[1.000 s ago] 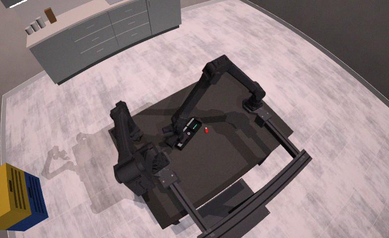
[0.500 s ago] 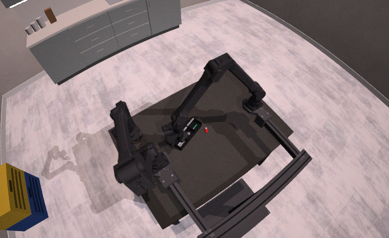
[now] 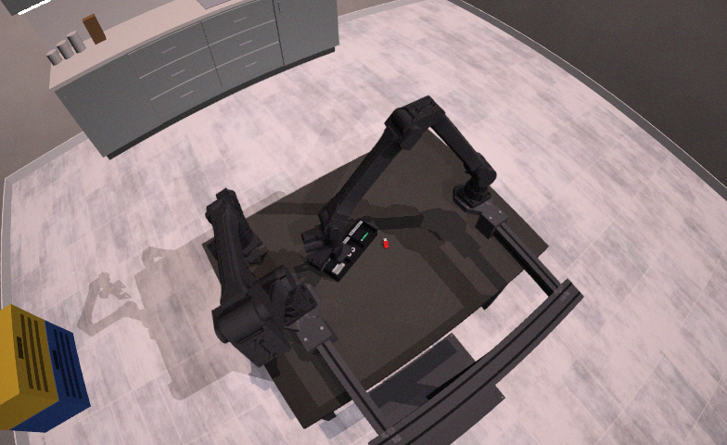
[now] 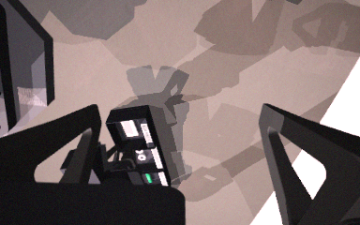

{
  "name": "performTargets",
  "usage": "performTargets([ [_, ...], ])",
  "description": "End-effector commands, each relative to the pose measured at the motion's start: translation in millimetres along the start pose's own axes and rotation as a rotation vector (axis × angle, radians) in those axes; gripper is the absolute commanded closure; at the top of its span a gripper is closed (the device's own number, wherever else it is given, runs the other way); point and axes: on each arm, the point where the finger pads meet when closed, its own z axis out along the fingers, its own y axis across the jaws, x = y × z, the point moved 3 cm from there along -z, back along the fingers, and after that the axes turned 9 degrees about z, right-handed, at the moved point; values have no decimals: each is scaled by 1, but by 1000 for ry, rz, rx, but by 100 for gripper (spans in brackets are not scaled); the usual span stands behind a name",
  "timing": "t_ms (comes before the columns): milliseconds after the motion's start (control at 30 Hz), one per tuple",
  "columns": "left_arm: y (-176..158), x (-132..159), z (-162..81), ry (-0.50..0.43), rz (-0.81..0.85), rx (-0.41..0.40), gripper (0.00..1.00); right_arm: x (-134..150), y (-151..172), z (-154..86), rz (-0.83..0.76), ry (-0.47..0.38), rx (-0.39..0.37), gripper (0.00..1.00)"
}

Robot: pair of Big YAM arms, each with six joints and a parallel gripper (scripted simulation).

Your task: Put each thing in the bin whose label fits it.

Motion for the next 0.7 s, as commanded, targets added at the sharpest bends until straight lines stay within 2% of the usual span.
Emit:
performTargets([
  [0,-2,-1,-1,4,2,17,0,0,0,10,10,5,-5,69],
  [33,-2,-1,-1,4,2,17,0,0,0,10,10,5,-5,69],
  [67,-2,-1,-1,4,2,17,0,-4,-3,-17,13,-16,5,0],
  [367,-2,-1,-1,4,2,17,0,-6,-2,-55,11,-22,8,0],
  [433,-2,-1,-1,4,2,17,0,-6,-2,-55,11,-22,8,0],
  [467,-2,-1,-1,4,2,17,0,1,2,-36,8,17,-11,0],
  [533,-2,-1,-1,4,2,17,0,-3,5,-45,3,14,-8,0],
  [567,-2,-1,-1,4,2,17,0,-11,0,-71,4,-25,10,0],
  [667,-2,-1,-1,4,2,17,0,-20,-4,-93,6,-51,22,0],
])
